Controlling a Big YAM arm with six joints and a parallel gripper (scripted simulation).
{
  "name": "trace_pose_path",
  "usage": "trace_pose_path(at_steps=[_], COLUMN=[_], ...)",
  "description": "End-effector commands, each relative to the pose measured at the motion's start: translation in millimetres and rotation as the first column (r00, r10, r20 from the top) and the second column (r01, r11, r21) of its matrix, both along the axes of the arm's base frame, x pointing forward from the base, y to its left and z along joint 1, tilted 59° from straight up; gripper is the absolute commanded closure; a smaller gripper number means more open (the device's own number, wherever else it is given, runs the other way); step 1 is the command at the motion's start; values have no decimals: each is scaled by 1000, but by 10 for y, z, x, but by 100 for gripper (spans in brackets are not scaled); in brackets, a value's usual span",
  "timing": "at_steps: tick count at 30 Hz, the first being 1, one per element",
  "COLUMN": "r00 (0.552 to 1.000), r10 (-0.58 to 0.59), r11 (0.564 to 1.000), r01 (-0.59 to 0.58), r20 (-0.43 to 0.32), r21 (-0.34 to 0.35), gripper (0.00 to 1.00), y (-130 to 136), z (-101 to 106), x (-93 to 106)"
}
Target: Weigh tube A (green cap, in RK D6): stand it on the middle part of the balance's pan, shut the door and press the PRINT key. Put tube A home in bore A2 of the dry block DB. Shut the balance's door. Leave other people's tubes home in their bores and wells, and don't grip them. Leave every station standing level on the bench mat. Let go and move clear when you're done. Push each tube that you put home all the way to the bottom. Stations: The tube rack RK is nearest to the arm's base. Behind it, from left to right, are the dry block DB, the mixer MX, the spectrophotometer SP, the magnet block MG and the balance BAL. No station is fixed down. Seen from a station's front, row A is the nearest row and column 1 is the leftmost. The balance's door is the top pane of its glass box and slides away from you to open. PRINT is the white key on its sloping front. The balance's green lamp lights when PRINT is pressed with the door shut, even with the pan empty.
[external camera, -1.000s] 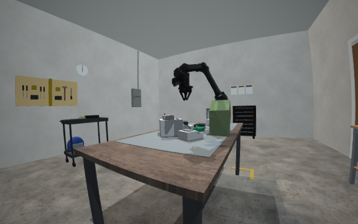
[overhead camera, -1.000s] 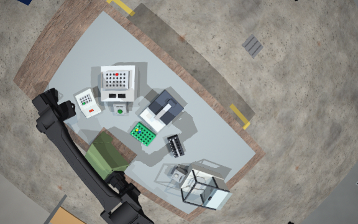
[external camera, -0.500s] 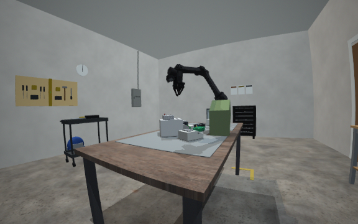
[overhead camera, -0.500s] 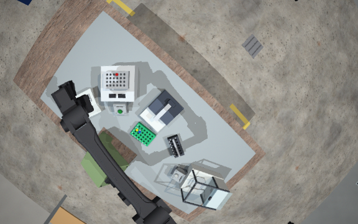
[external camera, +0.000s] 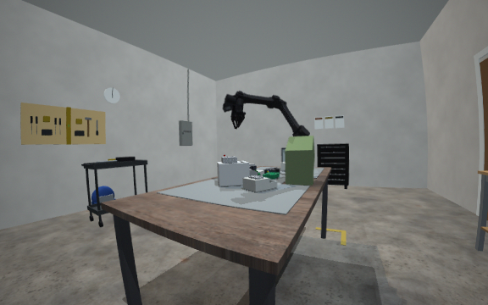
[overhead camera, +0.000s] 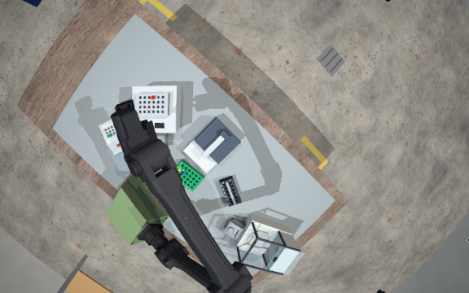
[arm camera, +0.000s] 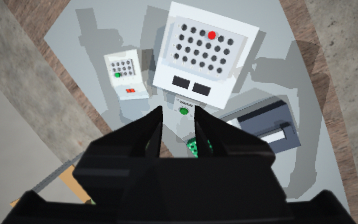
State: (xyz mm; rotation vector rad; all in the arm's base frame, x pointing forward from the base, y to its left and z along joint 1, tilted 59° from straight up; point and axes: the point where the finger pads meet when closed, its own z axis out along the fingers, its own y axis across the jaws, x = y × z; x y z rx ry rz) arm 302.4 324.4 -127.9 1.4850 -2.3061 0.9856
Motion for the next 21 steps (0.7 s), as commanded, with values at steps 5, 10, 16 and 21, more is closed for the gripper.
trace_pose_path(at_steps=[5,10,16,21], r00=[1000,999,999,997], r10=[-16,-17,-34,-52], r11=[999,998,997,996], r01=[16,15,32,48], r20=[12,27,36,51], r21=[44,60,71,81], gripper=[70,70,70,70], y=[-167,-136,-328,-608], z=[356,736,905,1197], x=[420,764,901,1021])
